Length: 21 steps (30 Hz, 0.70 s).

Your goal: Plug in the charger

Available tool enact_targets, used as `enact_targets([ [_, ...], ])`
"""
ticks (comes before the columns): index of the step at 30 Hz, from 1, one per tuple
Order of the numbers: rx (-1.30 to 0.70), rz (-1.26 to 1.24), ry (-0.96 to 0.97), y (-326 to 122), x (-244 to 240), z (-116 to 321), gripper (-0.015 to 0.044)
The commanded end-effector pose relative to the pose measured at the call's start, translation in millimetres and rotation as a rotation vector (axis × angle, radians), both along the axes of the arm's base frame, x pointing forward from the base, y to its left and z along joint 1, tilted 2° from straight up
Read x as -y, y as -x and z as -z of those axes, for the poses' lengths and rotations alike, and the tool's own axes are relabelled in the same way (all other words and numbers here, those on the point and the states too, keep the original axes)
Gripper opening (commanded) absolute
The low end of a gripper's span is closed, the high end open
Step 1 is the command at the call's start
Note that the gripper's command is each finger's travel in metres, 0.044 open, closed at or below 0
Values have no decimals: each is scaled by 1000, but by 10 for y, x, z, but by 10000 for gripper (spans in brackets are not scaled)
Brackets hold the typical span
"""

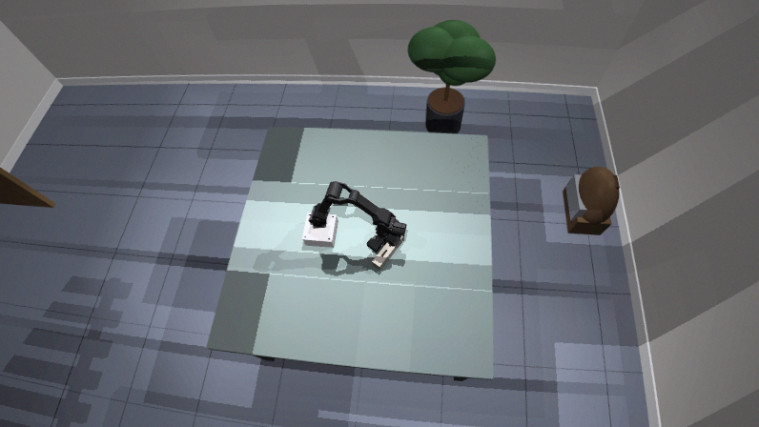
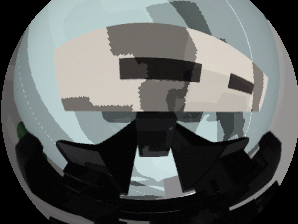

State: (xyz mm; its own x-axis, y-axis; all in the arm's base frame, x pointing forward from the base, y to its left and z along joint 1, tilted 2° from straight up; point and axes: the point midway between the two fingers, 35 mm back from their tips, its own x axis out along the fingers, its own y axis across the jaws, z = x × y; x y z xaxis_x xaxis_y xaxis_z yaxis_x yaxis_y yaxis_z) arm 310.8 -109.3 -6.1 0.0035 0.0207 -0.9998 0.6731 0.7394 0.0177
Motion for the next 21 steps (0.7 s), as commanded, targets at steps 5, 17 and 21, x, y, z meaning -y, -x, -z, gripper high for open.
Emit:
enact_targets([
  [5,4,-3,-2,-31,16,-10,0],
  [17,4,-3,-2,-59,41,-15,0],
  [21,4,-3,-2,-71,52,-16,0],
])
